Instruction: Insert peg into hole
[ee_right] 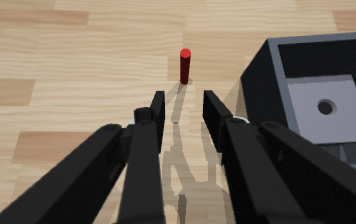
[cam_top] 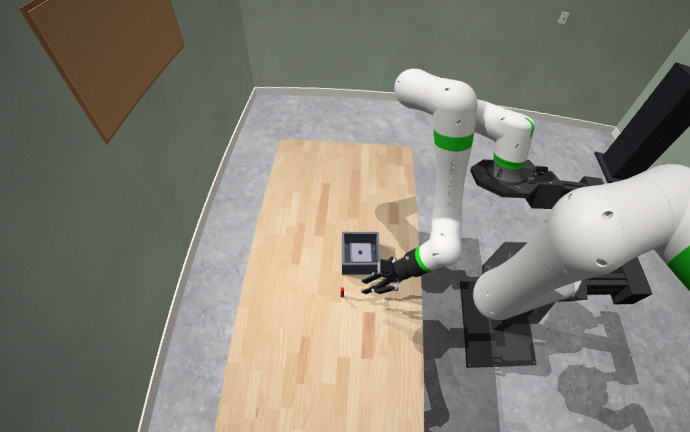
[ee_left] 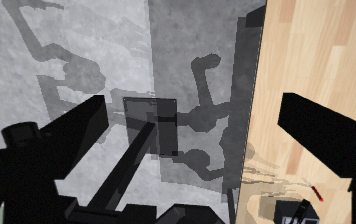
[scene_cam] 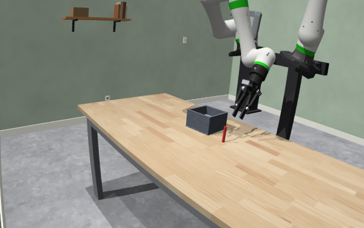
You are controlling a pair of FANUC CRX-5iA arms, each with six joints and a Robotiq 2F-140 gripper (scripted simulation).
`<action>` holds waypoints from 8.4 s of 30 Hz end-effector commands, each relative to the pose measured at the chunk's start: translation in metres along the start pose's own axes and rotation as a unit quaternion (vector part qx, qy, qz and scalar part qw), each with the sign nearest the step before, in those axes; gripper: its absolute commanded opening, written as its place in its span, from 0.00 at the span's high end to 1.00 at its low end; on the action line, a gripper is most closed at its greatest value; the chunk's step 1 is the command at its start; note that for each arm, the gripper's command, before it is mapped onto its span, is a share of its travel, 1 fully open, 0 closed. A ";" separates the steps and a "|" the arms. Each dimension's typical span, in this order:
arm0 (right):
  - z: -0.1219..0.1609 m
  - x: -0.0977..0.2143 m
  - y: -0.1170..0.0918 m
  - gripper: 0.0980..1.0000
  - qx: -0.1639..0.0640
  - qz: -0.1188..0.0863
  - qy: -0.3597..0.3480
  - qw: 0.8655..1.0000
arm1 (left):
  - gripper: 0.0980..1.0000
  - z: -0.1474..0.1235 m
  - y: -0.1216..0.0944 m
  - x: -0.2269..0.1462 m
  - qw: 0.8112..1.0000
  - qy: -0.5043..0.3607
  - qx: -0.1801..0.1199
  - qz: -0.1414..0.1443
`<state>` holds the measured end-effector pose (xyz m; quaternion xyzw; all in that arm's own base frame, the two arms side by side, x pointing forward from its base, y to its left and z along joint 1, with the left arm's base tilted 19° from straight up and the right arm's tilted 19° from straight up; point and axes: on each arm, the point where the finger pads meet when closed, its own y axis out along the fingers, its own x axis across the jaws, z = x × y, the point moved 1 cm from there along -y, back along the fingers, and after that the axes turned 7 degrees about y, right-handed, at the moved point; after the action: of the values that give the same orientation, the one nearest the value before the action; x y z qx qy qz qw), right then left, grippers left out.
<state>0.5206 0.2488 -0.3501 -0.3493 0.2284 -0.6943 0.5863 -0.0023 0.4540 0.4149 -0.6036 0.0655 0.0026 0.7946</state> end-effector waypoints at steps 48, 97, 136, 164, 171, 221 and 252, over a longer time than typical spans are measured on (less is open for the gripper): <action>0.039 -0.003 -0.036 0.75 -0.303 -0.051 0.001 0.952 | 0.00 0.000 -0.001 0.000 1.000 0.000 0.001 0.000; 0.076 -0.005 0.081 0.75 -0.313 -0.051 0.001 0.948 | 0.00 0.000 -0.001 0.000 1.000 0.000 0.001 0.000; 0.074 -0.005 0.083 1.00 -0.313 -0.051 0.001 0.948 | 0.00 0.000 -0.001 0.000 1.000 0.000 0.001 0.000; 0.128 -0.006 0.011 1.00 -0.313 -0.052 0.002 0.948 | 0.00 0.000 -0.001 0.000 1.000 0.000 0.001 0.000; 0.127 0.052 0.002 1.00 -0.310 -0.055 0.002 0.949 | 0.00 0.000 -0.001 0.000 1.000 0.000 0.001 0.000; 0.095 0.174 -0.034 1.00 -0.313 -0.051 0.001 0.948 | 0.00 0.000 -0.001 0.000 1.000 0.000 0.001 0.000; 0.064 0.179 0.006 1.00 -0.313 -0.051 0.001 0.948 | 0.00 0.000 -0.001 0.000 1.000 0.000 0.001 0.000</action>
<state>0.5601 0.0791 -0.2726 -0.5260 0.4173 -0.6173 0.4101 -0.0023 0.4540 0.4149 -0.6036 0.0655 0.0026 0.7946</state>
